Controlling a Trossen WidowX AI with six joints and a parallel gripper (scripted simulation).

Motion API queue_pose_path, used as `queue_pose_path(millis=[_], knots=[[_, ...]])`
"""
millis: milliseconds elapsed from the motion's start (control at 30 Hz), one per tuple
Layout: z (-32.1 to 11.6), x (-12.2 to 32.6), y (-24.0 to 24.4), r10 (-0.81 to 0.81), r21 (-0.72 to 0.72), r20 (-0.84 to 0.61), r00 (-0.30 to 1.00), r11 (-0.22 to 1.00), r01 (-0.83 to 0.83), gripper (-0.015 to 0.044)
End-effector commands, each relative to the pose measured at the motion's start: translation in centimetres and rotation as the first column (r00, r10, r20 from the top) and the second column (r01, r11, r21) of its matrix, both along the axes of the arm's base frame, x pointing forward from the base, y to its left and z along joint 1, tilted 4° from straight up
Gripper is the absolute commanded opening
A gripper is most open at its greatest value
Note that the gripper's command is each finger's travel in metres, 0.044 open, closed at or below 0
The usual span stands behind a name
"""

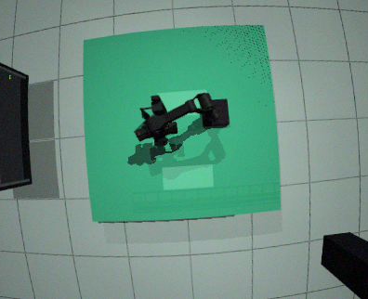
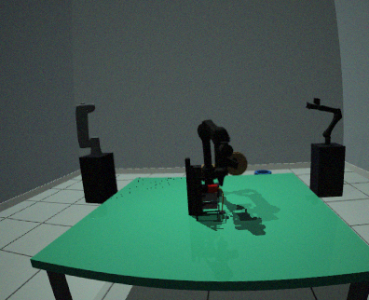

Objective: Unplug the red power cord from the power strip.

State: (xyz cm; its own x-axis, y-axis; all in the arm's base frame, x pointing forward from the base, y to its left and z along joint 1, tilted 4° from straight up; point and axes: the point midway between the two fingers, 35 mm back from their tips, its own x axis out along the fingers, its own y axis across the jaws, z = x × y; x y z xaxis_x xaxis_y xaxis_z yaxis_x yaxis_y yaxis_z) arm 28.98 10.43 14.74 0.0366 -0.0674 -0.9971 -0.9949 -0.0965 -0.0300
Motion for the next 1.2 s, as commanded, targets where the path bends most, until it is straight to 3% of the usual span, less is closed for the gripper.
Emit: queue_pose_path(millis=[0, 1100, 1167], knots=[[0.1, 0.0, -0.6, 0.002, 0.003, -0.001, 1.0, 1.0, -0.002, 0.016], [-0.9, 0.2, -3.5, 0.002, 0.001, -0.001, 1.0, 1.0, -0.002, 0.016], [-0.6, 0.3, -3.5, -0.003, 0.0, 0.004, 1.0, 1.0, 0.003, 0.0108]])
